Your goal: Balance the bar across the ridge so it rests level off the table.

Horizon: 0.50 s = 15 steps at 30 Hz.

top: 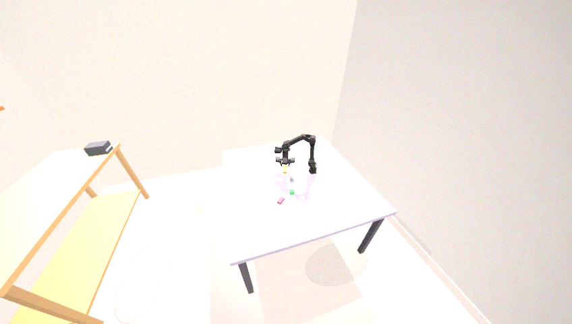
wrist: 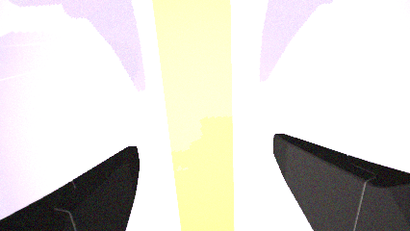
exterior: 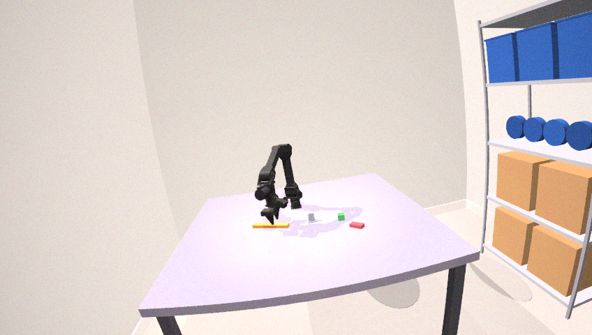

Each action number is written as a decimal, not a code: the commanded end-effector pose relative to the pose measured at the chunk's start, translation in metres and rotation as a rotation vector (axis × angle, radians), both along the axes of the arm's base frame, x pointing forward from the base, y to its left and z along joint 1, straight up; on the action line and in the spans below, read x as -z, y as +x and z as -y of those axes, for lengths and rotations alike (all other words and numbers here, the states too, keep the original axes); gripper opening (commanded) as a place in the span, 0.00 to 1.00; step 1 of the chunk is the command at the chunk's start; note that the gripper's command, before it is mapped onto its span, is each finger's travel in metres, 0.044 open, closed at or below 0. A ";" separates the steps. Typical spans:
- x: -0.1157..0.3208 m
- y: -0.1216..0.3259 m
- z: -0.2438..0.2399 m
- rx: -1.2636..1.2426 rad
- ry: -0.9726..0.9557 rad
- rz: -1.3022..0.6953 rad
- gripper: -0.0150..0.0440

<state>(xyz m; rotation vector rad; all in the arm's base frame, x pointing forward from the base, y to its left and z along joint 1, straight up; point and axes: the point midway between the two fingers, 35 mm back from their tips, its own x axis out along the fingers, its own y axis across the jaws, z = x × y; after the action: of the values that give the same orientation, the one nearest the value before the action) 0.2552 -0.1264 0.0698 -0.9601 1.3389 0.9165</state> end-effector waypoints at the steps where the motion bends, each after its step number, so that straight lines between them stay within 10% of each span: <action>1: 0.007 -0.001 0.000 -0.005 -0.001 -0.007 0.79; 15: 0.023 -0.001 0.000 -0.005 -0.001 -0.007 0.79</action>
<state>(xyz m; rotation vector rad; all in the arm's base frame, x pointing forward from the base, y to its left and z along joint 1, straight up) 0.2545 -0.1260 0.0486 -0.9567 1.3415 0.9208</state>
